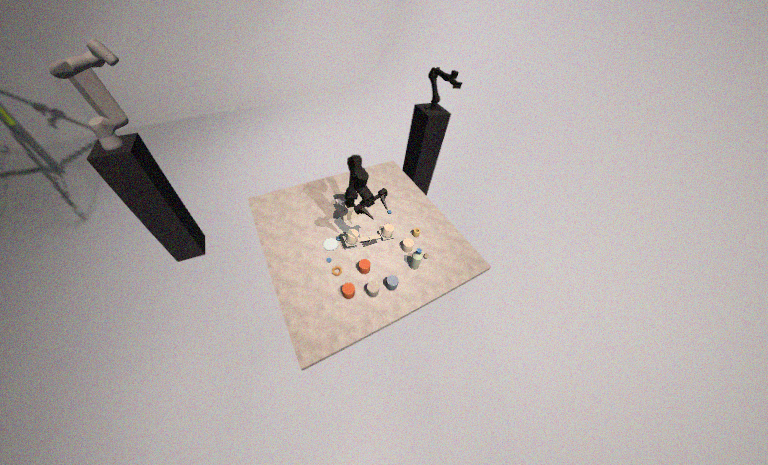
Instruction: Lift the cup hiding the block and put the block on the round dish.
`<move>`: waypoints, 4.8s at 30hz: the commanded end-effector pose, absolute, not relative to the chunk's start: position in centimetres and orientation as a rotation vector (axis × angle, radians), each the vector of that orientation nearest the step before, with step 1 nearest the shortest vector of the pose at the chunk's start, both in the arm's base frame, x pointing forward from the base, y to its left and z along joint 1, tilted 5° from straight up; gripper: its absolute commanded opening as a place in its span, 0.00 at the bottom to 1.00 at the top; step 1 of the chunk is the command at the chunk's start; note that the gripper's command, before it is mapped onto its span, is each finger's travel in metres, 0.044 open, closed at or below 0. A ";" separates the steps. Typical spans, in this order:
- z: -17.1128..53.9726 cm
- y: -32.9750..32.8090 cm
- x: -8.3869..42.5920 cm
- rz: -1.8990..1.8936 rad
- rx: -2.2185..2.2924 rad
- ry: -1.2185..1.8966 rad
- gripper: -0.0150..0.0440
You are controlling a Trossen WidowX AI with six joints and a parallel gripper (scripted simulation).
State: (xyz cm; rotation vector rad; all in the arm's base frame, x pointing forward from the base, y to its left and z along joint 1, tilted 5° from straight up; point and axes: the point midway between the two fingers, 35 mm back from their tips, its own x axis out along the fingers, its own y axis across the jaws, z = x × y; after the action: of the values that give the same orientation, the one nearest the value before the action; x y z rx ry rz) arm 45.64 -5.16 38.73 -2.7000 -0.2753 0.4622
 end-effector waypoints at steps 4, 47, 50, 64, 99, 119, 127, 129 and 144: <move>38.5 -4.7 44.9 0.480 -2.617 -0.241 1.00; 30.5 0.5 31.5 0.497 -1.203 0.371 1.00; 29.7 0.7 30.5 0.478 -1.108 0.410 1.00; 25.8 1.3 26.0 0.356 -0.661 0.586 1.00; 18.0 1.7 19.4 0.068 0.011 0.839 1.00; 17.2 6.4 24.9 0.493 -0.504 1.057 1.00; 15.7 8.8 27.1 0.694 -0.701 1.109 1.00; 15.2 9.5 27.6 0.746 -0.749 1.119 1.00; 9.9 14.8 30.6 1.170 -1.086 1.146 1.00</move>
State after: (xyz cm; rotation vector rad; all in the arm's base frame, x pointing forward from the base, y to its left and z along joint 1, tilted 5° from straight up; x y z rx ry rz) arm 30.20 13.52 11.52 -1.0167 1.1407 1.0632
